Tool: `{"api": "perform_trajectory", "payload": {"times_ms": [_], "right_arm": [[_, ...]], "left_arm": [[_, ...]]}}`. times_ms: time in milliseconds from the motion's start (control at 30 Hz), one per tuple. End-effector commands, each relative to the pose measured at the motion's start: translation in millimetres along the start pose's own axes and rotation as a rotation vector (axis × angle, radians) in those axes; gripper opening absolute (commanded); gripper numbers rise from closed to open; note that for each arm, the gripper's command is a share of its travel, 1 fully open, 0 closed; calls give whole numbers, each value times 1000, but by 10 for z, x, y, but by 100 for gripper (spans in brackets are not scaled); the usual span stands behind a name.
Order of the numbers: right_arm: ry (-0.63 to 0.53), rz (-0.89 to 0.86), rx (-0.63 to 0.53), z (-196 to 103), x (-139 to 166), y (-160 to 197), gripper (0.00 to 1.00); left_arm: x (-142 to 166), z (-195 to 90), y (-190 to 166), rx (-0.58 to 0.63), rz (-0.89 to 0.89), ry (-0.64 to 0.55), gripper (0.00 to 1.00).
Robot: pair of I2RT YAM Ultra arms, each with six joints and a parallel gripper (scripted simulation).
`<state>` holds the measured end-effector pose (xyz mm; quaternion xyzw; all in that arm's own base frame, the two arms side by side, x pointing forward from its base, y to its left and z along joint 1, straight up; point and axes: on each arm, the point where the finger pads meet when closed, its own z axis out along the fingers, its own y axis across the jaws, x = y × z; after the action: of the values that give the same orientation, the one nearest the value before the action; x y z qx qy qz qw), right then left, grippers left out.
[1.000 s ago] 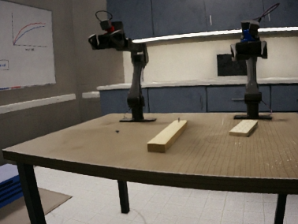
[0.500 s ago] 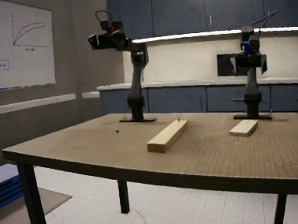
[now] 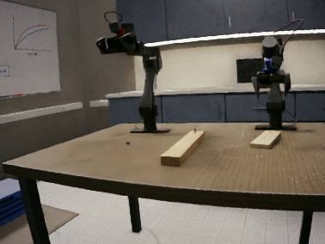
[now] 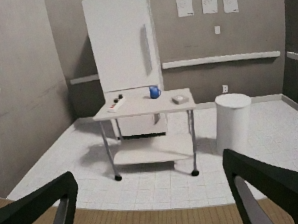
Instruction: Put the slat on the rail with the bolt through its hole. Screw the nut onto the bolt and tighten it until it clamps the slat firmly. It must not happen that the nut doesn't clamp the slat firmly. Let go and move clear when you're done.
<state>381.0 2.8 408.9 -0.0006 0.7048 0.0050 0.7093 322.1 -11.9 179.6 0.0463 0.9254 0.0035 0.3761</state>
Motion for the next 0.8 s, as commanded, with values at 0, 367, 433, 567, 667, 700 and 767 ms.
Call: {"api": "perform_trajectory", "payload": {"times_ms": [0, 367, 433, 567, 667, 700, 767], "right_arm": [[-6, -6, 8, -3, -29, -18, 100], [-6, -6, 8, -3, -29, -18, 100], [-6, -6, 8, -3, -29, -18, 100], [-6, -6, 8, -3, -29, -18, 100], [-6, -6, 8, -3, -29, -18, 100], [-6, -6, 8, -3, -29, -18, 100], [-6, -6, 8, -3, -29, -18, 100]], "left_arm": [[356, 76, -58, 15, 21, 129, 100], [802, 76, -103, 31, 40, 288, 100], [901, 67, -112, 34, 44, 324, 100], [1098, 40, -129, 42, 53, 396, 100], [1244, 10, -141, 48, 59, 451, 100], [1292, -2, -145, 50, 61, 470, 100], [1388, -27, -152, 54, 66, 506, 100]]}}
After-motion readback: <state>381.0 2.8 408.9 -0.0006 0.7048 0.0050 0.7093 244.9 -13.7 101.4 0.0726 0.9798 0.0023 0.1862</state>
